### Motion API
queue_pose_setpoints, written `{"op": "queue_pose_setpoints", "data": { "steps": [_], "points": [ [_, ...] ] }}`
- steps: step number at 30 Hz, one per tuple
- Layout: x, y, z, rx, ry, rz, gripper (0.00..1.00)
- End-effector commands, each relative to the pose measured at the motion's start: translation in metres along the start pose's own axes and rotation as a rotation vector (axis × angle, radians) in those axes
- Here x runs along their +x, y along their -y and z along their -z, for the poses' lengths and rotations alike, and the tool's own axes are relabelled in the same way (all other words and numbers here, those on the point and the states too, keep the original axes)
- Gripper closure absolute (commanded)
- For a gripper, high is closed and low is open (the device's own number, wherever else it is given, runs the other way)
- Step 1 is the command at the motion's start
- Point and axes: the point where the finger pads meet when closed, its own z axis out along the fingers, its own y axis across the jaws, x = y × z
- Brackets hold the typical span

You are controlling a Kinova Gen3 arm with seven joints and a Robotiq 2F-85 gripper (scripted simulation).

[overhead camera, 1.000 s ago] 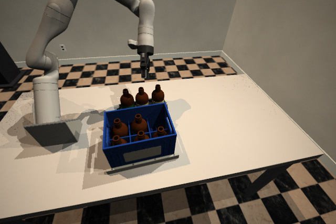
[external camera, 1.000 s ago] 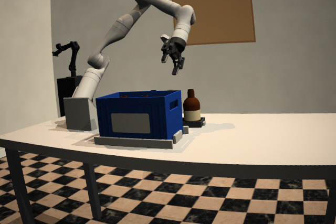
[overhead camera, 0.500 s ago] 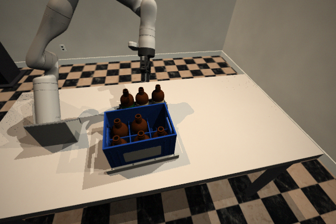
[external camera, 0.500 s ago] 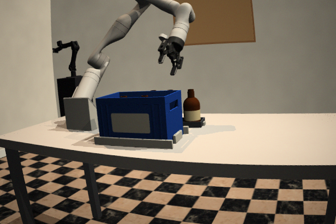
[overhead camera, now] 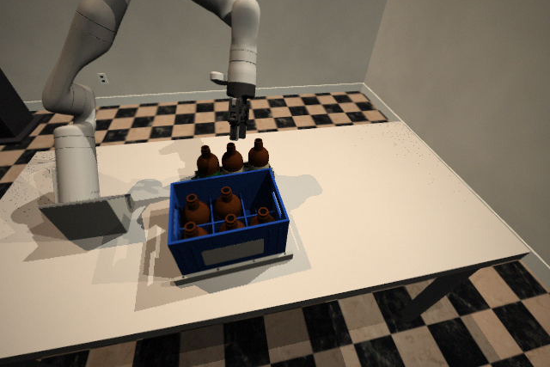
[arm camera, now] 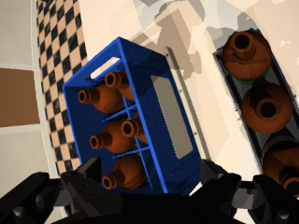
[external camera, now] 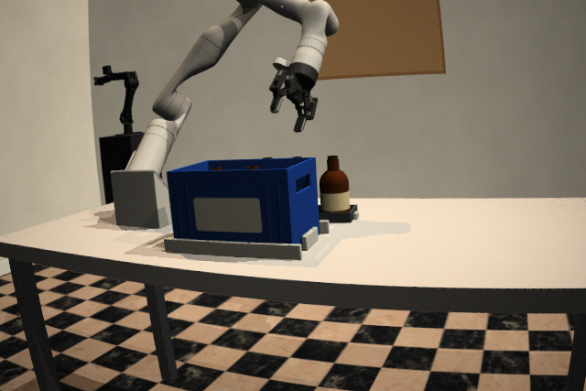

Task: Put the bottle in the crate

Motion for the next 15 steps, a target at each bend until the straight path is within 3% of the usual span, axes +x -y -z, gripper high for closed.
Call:
{"op": "queue_pose_setpoints", "data": {
  "steps": [1, 4, 5, 13, 14, 15],
  "points": [
    [-0.001, 0.004, -0.002, -0.004, -0.004, -0.008, 0.0],
    [-0.001, 0.004, -0.002, -0.004, -0.004, -0.008, 0.0],
    [-0.003, 0.013, -0.009, -0.031, -0.021, -0.032, 0.0],
    [-0.003, 0.013, -0.009, -0.031, -0.021, -0.032, 0.0],
    [-0.005, 0.021, -0.016, -0.059, -0.037, -0.055, 0.0],
    [-0.005, 0.021, -0.016, -0.059, -0.037, -0.055, 0.0]
  ]
}}
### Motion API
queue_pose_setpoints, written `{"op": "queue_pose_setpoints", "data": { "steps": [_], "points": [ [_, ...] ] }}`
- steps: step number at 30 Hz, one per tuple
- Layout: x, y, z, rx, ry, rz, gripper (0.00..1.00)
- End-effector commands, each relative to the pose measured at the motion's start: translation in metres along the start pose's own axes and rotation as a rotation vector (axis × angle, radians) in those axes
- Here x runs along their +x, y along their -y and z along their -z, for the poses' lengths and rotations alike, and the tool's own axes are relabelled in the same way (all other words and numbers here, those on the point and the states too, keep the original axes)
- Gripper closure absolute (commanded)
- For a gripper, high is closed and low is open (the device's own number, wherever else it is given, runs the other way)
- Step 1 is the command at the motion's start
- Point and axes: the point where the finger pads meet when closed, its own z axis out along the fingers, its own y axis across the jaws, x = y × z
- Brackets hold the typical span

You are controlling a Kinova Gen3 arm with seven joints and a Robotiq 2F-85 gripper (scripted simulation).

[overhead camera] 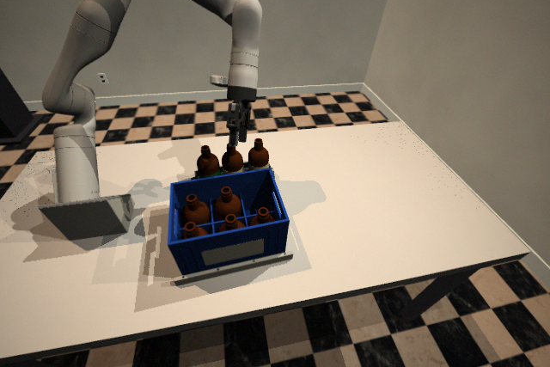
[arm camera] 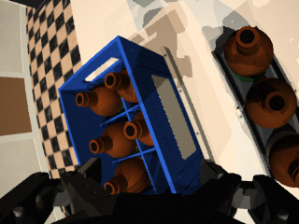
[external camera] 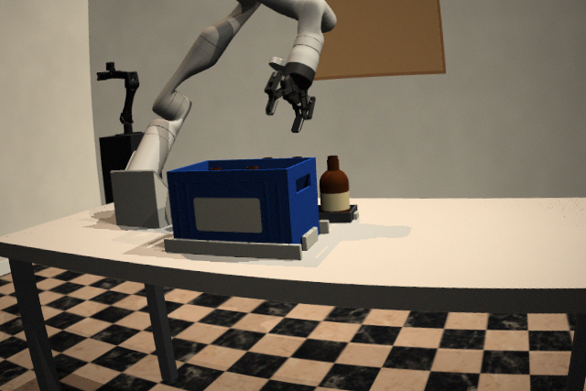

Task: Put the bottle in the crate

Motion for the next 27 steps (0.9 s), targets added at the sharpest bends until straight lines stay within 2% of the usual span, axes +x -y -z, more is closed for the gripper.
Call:
{"op": "queue_pose_setpoints", "data": {
  "steps": [1, 7, 8, 19, 20, 27],
  "points": [
    [-0.002, 0.009, -0.005, -0.013, -0.01, -0.021, 0.0],
    [-0.002, 0.009, -0.005, -0.013, -0.01, -0.021, 0.0],
    [-0.004, 0.018, -0.011, -0.04, -0.024, -0.043, 0.0],
    [-0.004, 0.018, -0.011, -0.04, -0.024, -0.043, 0.0],
    [-0.006, 0.026, -0.017, -0.067, -0.037, -0.065, 0.0],
    [-0.006, 0.026, -0.017, -0.067, -0.037, -0.065, 0.0]
  ]
}}
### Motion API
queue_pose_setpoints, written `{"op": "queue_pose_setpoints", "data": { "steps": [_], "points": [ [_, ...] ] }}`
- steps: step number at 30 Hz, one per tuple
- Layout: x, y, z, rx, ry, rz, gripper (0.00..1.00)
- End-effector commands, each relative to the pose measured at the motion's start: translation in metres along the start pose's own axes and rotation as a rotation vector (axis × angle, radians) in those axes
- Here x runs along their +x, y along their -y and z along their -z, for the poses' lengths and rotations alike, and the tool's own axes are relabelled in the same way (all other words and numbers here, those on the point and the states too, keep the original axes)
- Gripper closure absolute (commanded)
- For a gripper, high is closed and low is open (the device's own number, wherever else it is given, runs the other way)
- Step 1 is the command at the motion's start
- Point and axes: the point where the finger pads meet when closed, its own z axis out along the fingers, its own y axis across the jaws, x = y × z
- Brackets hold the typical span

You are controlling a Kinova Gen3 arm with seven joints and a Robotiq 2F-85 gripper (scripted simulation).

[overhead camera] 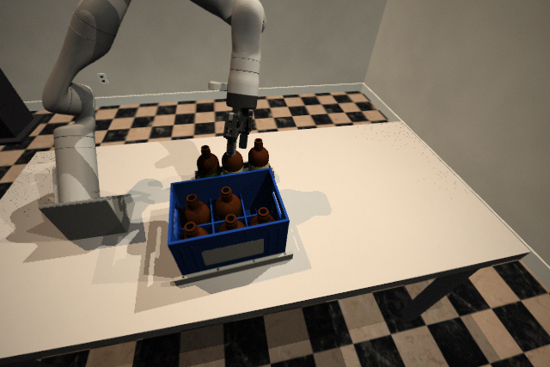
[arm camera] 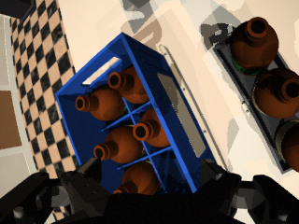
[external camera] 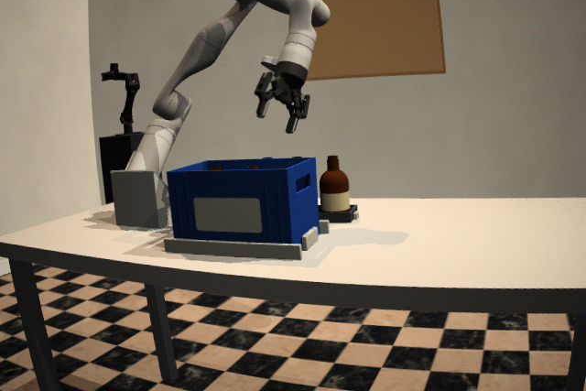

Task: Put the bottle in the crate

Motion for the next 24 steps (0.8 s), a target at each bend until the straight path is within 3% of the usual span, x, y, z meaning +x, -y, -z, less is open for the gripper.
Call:
{"op": "queue_pose_setpoints", "data": {
  "steps": [1, 9, 10, 17, 18, 24],
  "points": [
    [-0.003, 0.01, -0.005, -0.029, -0.012, -0.023, 0.0],
    [-0.003, 0.01, -0.005, -0.029, -0.012, -0.023, 0.0],
    [-0.005, 0.018, -0.01, -0.056, -0.022, -0.043, 0.0],
    [-0.005, 0.018, -0.01, -0.056, -0.022, -0.043, 0.0],
    [-0.007, 0.025, -0.015, -0.082, -0.032, -0.062, 0.0],
    [-0.007, 0.025, -0.015, -0.082, -0.032, -0.062, 0.0]
  ]
}}
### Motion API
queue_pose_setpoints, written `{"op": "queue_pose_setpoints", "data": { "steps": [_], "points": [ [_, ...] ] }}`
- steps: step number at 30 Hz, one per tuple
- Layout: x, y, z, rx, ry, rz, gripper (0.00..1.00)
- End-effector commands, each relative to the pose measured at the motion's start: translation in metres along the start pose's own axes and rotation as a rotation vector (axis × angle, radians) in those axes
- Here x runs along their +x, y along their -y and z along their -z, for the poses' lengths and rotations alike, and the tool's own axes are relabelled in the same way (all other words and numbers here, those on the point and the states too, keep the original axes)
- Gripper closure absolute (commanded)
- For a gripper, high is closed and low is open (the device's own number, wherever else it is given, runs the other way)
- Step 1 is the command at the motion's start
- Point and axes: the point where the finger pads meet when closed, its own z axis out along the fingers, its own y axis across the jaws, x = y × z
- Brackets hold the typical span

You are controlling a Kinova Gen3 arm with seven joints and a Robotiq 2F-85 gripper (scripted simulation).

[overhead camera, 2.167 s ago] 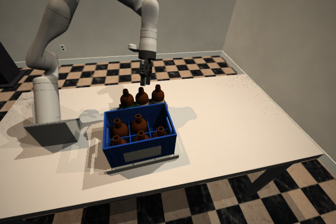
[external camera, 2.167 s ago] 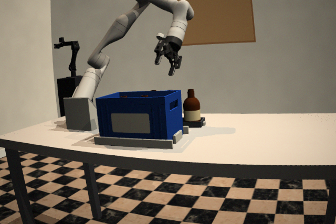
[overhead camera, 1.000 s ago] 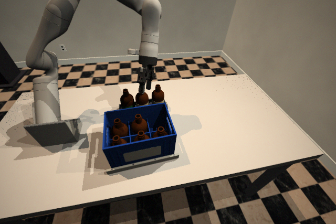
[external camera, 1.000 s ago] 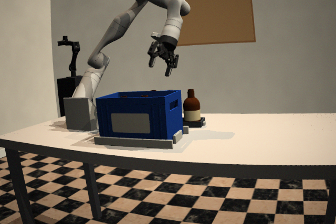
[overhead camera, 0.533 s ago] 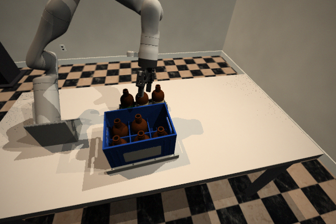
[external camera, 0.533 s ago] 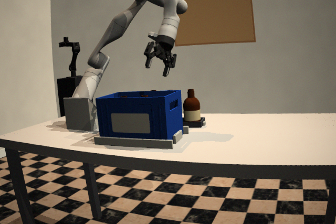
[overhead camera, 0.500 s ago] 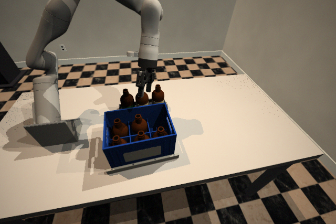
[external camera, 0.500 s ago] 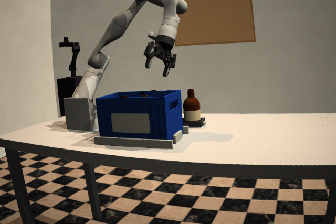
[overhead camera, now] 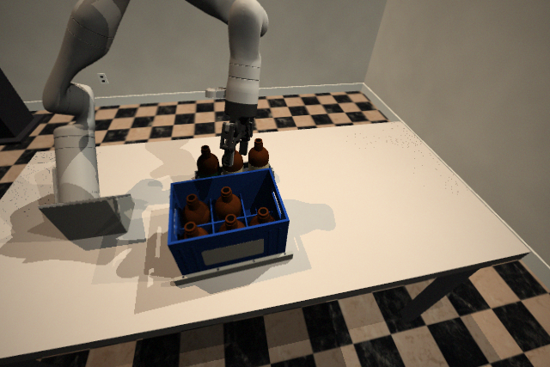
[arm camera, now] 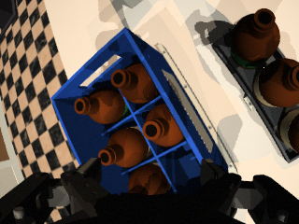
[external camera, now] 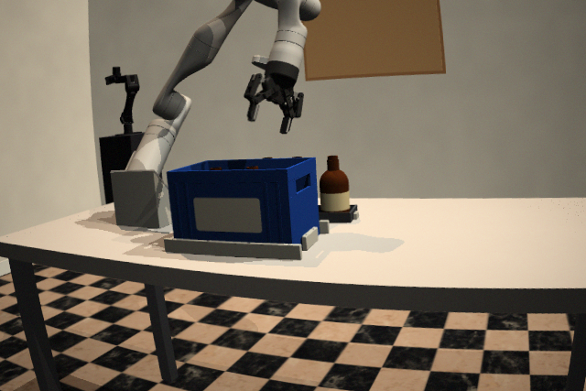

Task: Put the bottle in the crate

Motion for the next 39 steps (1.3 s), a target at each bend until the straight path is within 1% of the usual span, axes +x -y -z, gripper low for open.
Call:
{"op": "queue_pose_setpoints", "data": {
  "steps": [1, 2, 3, 10, 11, 19, 20, 27, 28, 36, 37, 39],
  "points": [
    [0.0, 0.002, 0.0, -0.002, 0.0, -0.004, 0.0],
    [0.0, 0.002, 0.0, -0.002, 0.0, -0.004, 0.0],
    [-0.003, 0.009, -0.004, -0.028, -0.009, -0.021, 0.0],
    [-0.003, 0.009, -0.004, -0.028, -0.009, -0.021, 0.0],
    [-0.005, 0.017, -0.008, -0.054, -0.016, -0.038, 0.0],
    [-0.005, 0.017, -0.008, -0.054, -0.016, -0.038, 0.0],
    [-0.007, 0.024, -0.012, -0.079, -0.022, -0.054, 0.0],
    [-0.007, 0.024, -0.012, -0.079, -0.022, -0.054, 0.0],
    [-0.009, 0.03, -0.015, -0.103, -0.028, -0.07, 0.0],
    [-0.009, 0.03, -0.015, -0.103, -0.028, -0.07, 0.0],
    [-0.011, 0.037, -0.018, -0.126, -0.033, -0.084, 0.0],
    [-0.011, 0.037, -0.018, -0.126, -0.033, -0.084, 0.0]
  ]
}}
